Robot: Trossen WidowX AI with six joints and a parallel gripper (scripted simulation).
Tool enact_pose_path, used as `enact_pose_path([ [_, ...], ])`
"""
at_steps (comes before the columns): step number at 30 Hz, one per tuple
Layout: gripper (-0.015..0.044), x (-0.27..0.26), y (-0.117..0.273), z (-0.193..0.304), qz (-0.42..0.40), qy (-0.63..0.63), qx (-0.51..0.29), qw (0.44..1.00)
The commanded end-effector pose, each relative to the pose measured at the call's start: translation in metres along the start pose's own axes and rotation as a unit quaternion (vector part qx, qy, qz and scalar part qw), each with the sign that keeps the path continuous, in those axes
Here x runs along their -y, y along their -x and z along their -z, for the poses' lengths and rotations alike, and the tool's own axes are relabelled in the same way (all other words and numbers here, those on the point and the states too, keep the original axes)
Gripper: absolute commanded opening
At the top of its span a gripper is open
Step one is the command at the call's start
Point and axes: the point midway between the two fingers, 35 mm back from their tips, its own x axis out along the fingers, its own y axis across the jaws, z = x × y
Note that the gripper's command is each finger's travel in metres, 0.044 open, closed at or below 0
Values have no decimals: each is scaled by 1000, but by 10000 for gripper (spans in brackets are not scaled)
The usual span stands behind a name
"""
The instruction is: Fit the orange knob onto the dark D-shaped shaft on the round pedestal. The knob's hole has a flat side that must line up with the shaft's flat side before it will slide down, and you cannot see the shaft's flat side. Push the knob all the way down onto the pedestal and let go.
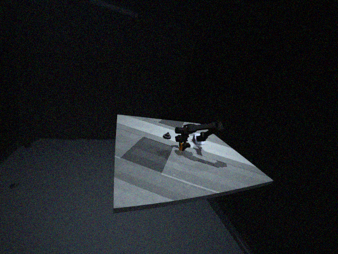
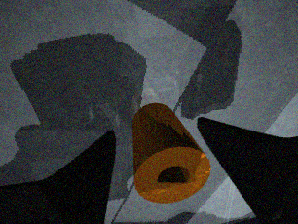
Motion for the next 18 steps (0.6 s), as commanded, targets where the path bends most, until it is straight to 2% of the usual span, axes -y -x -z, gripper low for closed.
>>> enact_pose_path([
  [1,282,-1,0,0,-2,-2,0,1000],
  [4,204,-1,0,0,-2,-2,0,1000],
  [11,157,-1,0,0,-2,-2,0,1000],
  [17,0,3,22,-4,3,-3,8,1000],
  [18,0,4,28,-5,4,-4,10,1000],
])
